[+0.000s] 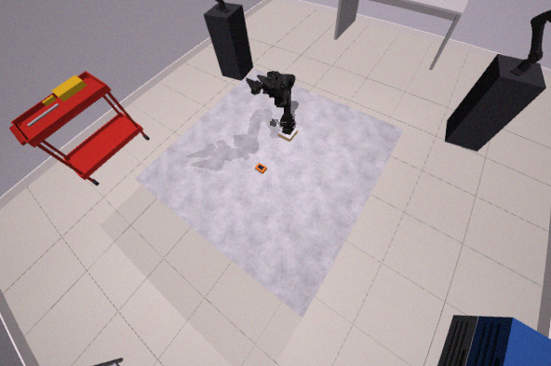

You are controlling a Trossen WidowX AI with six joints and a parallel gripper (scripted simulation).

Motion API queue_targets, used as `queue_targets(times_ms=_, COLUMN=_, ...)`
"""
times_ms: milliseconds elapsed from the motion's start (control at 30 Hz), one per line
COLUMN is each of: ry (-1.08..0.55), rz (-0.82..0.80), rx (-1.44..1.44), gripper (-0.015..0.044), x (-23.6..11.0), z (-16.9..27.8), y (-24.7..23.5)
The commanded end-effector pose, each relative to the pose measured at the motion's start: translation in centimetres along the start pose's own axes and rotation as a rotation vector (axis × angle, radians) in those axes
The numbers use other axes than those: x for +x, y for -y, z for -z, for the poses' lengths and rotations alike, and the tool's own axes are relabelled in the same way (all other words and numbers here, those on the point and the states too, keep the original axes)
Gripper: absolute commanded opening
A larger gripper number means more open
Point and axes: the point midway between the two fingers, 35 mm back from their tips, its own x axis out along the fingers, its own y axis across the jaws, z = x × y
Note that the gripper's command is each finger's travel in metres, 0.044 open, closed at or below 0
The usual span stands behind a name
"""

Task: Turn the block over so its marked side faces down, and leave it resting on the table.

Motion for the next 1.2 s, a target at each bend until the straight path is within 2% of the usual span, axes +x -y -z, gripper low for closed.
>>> queue_targets(times_ms=0, ry=-0.003, rz=-0.004, rx=-0.001, gripper=0.0426, x=0.1, z=0.2, y=-0.1)
queue_targets(times_ms=67, ry=-0.032, rz=-0.037, rx=-0.019, gripper=0.0440, x=0.5, z=2.0, y=-0.5)
queue_targets(times_ms=267, ry=-0.344, rz=-0.141, rx=-0.262, gripper=0.0440, x=0.5, z=12.4, y=-1.3)
queue_targets(times_ms=467, ry=-0.625, rz=-0.215, rx=-0.479, gripper=0.0440, x=-1.4, z=20.7, y=0.5)
queue_targets(times_ms=633, ry=-0.808, rz=-0.252, rx=-0.590, gripper=0.0440, x=-3.3, z=25.2, y=2.5)
queue_targets(times_ms=933, ry=-1.304, rz=-0.245, rx=-0.701, gripper=0.0440, x=-10.8, z=33.3, y=9.2)
queue_targets(times_ms=1167, ry=-1.712, rz=-0.165, rx=-0.762, gripper=0.0440, x=-17.1, z=35.6, y=14.9)
